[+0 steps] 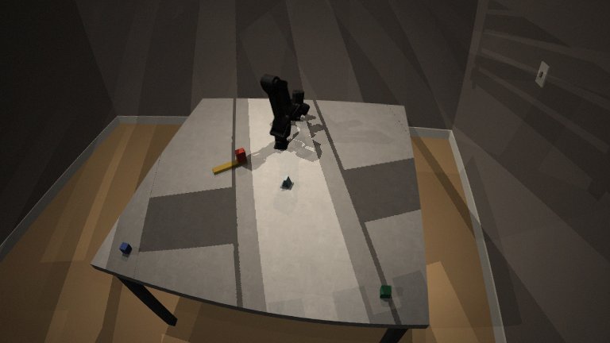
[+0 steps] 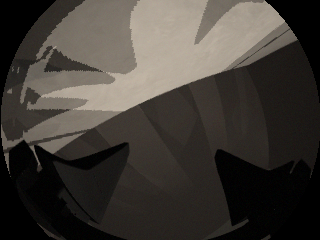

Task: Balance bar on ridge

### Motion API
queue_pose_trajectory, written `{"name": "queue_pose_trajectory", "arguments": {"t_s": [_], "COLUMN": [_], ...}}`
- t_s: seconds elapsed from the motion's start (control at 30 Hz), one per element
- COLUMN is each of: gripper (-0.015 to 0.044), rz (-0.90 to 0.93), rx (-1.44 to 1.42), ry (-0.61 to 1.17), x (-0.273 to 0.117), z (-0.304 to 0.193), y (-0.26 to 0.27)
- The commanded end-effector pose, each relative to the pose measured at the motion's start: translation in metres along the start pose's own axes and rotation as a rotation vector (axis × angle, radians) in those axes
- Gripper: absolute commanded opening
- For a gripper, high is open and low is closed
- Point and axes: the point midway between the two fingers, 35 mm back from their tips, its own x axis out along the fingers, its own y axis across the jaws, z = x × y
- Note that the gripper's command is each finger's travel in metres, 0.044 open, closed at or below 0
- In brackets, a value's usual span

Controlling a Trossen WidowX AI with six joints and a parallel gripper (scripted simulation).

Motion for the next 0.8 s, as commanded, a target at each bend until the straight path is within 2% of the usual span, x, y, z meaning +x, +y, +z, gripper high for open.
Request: {"name": "queue_pose_trajectory", "arguments": {"t_s": [0.0,0.07,0.1,0.77], "gripper": [0.0374,0.0321,0.0315,0.0315], "rz": [0.002,0.018,0.029,0.349], "rx": [0.003,0.031,0.052,0.367], "ry": [0.001,0.008,0.014,0.217], "x": [0.0,-0.001,-0.001,-0.039], "z": [0.0,-0.003,-0.004,-0.048], "y": [0.0,0.004,0.006,0.086]}}
